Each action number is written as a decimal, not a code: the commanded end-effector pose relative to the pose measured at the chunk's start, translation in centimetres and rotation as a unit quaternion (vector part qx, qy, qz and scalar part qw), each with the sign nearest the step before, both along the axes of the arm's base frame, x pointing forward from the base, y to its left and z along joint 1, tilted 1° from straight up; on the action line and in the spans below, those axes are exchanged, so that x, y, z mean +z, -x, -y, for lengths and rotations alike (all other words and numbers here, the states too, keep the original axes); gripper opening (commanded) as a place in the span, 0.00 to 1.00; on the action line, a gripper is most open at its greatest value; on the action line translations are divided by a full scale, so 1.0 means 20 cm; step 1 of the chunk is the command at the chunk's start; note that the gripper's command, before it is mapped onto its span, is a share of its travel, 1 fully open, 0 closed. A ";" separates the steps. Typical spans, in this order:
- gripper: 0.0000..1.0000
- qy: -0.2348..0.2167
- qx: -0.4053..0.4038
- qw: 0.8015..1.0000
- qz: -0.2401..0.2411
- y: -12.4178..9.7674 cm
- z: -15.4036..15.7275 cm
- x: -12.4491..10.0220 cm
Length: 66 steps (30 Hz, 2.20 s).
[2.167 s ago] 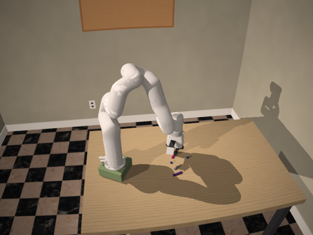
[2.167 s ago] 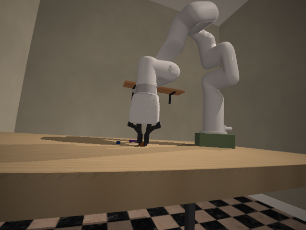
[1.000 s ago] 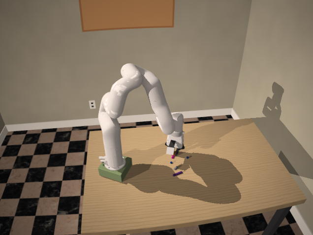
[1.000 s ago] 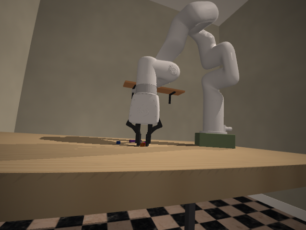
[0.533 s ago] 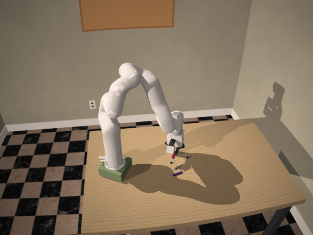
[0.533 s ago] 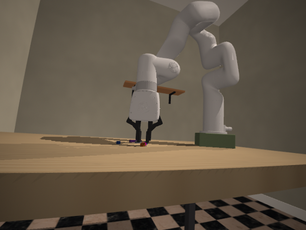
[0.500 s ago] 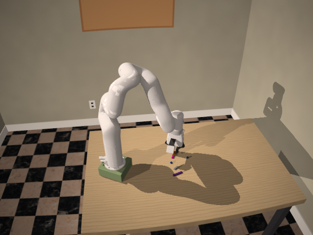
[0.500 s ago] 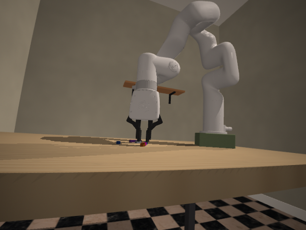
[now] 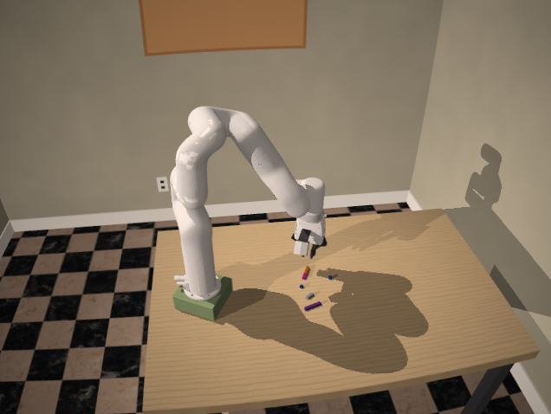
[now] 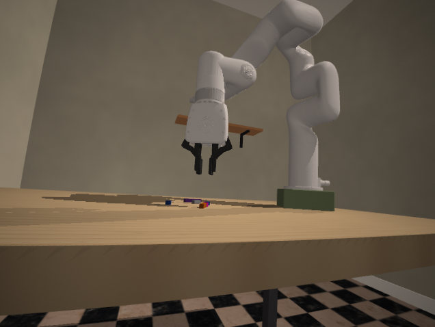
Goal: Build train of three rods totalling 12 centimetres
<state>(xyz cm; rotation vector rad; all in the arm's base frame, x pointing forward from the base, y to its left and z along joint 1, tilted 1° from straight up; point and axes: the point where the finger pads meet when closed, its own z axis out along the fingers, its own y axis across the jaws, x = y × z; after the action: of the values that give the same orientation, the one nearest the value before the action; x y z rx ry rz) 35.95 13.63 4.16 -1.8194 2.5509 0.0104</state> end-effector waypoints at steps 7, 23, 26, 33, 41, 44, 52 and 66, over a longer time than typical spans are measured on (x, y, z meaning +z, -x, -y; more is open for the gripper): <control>0.24 0.000 0.000 1.000 0.001 0.00 0.00 0.07; 1.00 0.000 0.000 1.000 0.001 0.00 0.00 0.07; 1.00 0.000 0.000 1.000 0.001 0.00 0.00 0.07; 1.00 0.000 0.005 1.000 0.001 0.00 0.00 0.07; 1.00 0.000 0.049 0.999 0.001 -0.01 0.04 0.06; 1.00 0.000 0.093 0.996 0.002 -0.02 0.07 0.06; 1.00 0.001 0.254 0.967 0.003 -0.04 0.19 0.04; 1.00 0.002 0.485 0.874 0.005 -0.07 0.37 0.01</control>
<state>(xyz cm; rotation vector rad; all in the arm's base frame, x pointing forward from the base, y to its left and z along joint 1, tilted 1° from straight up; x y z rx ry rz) 37.06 7.05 4.41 -2.7531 1.5328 -0.0219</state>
